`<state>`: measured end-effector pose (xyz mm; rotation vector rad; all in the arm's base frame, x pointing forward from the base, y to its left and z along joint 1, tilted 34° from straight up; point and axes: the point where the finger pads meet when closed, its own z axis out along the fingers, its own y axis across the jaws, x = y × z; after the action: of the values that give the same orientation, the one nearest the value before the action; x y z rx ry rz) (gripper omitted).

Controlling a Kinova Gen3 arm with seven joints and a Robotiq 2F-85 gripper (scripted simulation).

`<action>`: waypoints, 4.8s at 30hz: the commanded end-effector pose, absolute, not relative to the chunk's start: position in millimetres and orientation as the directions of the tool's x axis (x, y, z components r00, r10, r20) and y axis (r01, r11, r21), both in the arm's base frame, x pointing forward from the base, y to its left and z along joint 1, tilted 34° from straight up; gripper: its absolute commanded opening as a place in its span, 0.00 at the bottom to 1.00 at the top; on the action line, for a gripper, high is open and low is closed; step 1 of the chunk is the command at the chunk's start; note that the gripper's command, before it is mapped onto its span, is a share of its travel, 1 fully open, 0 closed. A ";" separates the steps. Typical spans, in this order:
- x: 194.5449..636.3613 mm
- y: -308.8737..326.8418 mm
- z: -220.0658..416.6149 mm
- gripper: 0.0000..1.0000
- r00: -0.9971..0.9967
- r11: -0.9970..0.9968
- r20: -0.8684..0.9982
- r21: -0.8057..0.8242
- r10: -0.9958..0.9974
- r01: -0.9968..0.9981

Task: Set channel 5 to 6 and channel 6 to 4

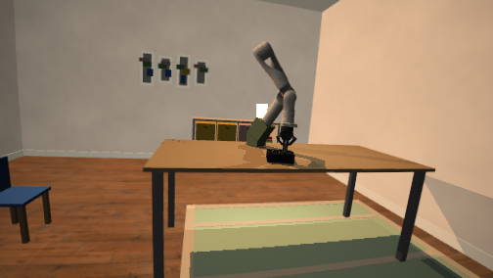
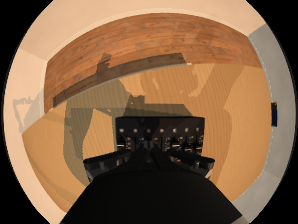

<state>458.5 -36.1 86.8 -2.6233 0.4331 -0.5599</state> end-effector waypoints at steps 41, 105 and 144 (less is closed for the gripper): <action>450.4 -48.4 113.0 0.00 0.870 -0.863 0.315 -0.460 -0.379 -0.210; 443.9 -48.8 121.6 0.00 0.798 -0.753 0.204 -0.519 -0.568 -0.403; 435.9 -36.8 119.5 0.00 0.194 -0.040 -0.267 -0.492 -0.944 -0.870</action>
<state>436.5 -36.7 118.8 -1.9398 1.6594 -0.1718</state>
